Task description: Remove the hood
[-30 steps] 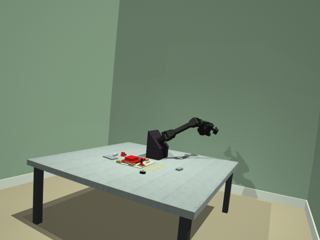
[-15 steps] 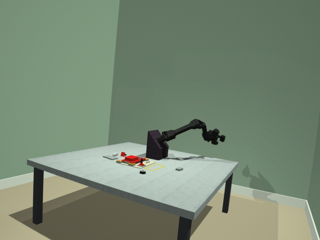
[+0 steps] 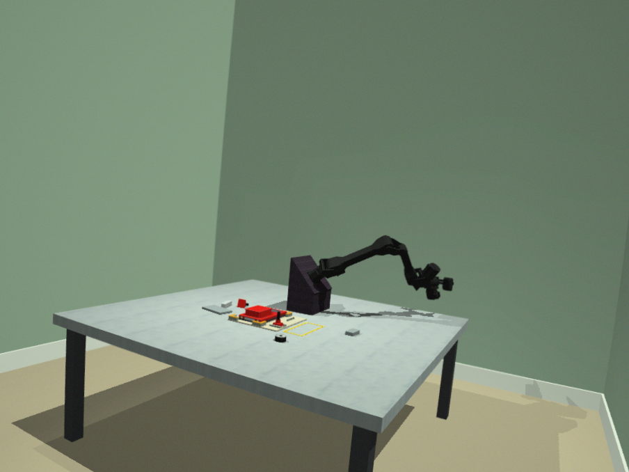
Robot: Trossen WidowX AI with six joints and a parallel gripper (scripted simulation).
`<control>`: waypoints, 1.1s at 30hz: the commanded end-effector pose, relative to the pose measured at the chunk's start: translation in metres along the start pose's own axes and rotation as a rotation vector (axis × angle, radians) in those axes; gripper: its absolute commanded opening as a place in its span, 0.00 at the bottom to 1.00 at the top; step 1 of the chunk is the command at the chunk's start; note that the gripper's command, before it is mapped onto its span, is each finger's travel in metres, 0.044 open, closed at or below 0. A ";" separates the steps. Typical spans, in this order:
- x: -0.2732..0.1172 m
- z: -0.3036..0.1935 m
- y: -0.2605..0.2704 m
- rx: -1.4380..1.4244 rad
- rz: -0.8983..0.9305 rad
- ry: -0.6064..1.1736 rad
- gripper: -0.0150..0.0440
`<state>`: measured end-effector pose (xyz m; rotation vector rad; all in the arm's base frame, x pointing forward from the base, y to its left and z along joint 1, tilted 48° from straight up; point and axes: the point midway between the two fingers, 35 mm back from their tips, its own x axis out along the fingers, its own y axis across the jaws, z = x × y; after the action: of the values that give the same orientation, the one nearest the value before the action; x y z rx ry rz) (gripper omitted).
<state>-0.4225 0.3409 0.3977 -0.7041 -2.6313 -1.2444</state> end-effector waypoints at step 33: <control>-0.169 0.103 0.228 -0.671 0.259 -0.555 1.00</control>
<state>-0.1838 0.4813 0.4291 -1.5588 -2.3583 -2.0285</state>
